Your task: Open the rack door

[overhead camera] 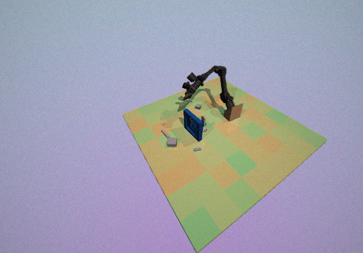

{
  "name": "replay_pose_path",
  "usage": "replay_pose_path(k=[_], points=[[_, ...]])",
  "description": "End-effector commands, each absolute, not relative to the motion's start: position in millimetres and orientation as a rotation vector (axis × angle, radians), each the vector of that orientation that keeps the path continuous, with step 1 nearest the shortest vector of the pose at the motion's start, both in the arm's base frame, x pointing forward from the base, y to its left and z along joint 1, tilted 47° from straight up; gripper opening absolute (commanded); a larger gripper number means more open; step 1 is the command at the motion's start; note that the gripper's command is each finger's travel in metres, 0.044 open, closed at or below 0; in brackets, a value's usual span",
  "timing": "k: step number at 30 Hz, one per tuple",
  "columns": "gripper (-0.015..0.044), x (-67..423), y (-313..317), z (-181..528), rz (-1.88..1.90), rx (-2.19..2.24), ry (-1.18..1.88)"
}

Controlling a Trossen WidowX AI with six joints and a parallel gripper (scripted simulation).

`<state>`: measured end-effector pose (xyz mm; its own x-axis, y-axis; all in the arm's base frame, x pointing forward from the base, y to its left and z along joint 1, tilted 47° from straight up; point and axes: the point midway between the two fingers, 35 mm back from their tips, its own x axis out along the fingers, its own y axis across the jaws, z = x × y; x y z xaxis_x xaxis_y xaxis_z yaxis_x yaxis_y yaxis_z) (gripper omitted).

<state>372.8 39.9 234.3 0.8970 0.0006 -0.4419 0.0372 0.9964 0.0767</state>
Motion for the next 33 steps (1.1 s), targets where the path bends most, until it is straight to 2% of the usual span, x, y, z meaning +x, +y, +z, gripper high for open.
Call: replay_pose_path(k=[1,33], points=[[0.0292,378.3,51.0,218.4,-0.026,0.085,0.544],[0.0292,362.2,108.0,105.7,-0.280,-0.190,1.198]])
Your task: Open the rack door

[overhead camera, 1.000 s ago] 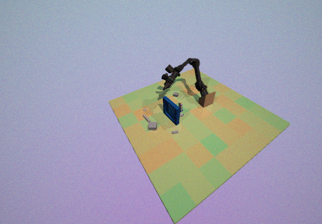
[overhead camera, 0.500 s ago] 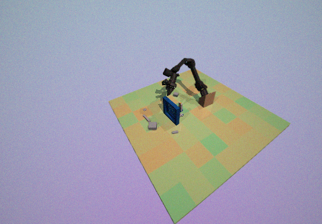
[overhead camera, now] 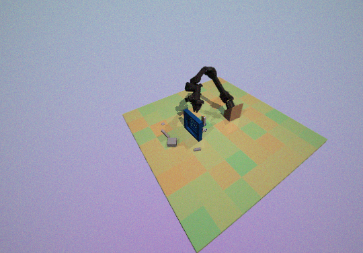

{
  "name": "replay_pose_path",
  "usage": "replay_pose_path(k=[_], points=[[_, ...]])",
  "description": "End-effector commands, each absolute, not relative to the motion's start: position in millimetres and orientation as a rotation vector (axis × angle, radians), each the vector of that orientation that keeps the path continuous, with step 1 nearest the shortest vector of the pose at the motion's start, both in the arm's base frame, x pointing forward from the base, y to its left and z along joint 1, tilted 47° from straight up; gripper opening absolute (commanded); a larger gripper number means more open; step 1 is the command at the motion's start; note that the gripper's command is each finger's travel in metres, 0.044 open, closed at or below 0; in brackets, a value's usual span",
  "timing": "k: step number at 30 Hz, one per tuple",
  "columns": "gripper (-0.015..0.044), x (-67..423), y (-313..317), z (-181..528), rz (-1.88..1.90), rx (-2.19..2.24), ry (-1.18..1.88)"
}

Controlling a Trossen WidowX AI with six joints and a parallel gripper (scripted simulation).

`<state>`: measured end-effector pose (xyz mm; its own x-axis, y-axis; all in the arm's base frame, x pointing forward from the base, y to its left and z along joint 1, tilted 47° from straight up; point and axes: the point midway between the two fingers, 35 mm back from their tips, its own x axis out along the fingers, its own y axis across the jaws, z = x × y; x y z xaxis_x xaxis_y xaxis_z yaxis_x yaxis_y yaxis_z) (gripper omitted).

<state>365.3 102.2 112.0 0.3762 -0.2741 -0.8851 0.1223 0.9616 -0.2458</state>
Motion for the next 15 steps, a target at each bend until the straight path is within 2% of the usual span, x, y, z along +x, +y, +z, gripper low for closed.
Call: replay_pose_path(k=[1,15], points=[[0.0292,360.8,109.3,103.4,-0.289,-0.206,1.212],[0.0292,340.9,126.5,78.7,-0.427,-0.471,1.373]])
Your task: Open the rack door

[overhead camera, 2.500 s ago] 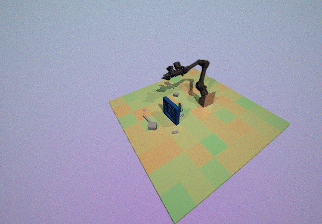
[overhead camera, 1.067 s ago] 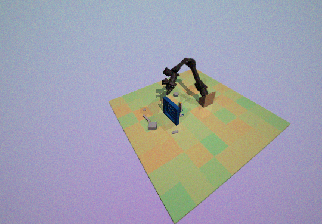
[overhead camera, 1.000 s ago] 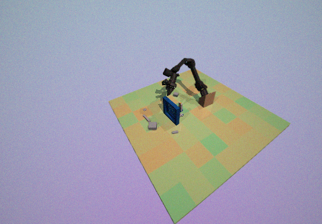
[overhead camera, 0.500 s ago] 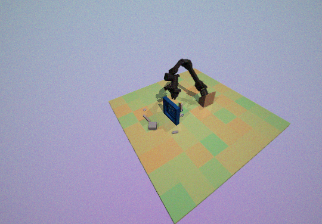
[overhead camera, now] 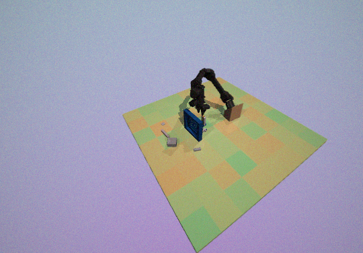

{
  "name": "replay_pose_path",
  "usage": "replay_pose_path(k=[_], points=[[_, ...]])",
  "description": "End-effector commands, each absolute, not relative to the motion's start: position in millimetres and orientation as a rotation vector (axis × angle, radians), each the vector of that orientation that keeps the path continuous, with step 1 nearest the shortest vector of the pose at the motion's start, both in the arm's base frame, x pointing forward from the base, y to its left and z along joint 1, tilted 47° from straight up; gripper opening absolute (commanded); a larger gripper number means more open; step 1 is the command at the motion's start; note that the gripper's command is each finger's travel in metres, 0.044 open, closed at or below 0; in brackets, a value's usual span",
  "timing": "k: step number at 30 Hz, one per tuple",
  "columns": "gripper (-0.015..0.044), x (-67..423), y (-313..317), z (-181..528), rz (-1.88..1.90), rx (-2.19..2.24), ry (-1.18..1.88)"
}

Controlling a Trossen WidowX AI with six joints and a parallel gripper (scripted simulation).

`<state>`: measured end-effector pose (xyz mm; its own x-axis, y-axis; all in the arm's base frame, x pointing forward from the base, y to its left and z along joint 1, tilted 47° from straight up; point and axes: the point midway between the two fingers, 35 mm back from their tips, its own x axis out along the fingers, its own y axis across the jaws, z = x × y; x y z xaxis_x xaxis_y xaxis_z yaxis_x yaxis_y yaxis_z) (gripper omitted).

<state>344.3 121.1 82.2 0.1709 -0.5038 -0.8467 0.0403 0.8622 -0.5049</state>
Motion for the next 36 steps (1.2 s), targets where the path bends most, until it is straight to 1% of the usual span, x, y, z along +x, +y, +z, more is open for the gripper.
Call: replay_pose_path(k=[1,13,36], points=[[0.0292,339.6,127.7,77.5,-0.437,-0.492,1.381],[0.0292,326.1,142.2,67.6,-0.539,-0.754,1.436],[0.0292,330.0,119.8,45.6,-0.536,-0.748,1.459]])
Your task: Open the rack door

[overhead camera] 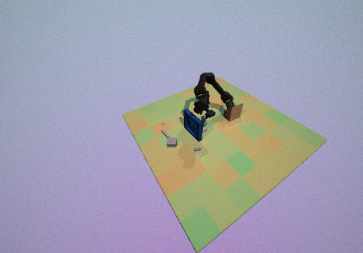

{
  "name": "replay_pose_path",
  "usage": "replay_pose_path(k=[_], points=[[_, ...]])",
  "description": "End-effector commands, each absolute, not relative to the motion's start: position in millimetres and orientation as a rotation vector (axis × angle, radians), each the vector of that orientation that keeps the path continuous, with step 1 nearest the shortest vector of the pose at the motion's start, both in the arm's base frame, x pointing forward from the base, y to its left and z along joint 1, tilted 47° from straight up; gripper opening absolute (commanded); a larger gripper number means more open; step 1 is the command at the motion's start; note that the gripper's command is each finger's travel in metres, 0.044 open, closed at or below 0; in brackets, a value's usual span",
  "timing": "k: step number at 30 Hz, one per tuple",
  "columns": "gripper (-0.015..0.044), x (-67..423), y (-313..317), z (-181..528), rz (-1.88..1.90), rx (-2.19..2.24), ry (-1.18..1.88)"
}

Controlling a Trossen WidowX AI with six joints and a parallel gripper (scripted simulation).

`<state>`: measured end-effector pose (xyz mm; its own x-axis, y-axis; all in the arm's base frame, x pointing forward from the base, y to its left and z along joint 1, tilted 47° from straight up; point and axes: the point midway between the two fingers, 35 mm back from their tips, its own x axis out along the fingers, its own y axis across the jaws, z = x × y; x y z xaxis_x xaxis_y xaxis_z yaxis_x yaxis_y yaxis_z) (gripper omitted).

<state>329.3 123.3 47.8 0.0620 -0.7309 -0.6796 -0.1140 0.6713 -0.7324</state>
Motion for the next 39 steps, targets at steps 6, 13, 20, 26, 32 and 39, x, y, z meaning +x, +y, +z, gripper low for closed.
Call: replay_pose_path(k=[6,13,20,26,32,39], points=[[0.0292,330.5,112.5,39.0,-0.535,-0.745,1.466],[0.0292,330.8,104.0,31.4,-0.533,-0.742,1.474],[0.0292,330.7,95.3,23.9,-0.532,-0.739,1.482],[0.0265,330.5,91.0,20.3,-0.531,-0.737,1.485],[0.0108,330.5,91.0,20.3,-0.531,-0.737,1.485],[0.0061,330.5,91.0,20.3,-0.531,-0.737,1.485]])
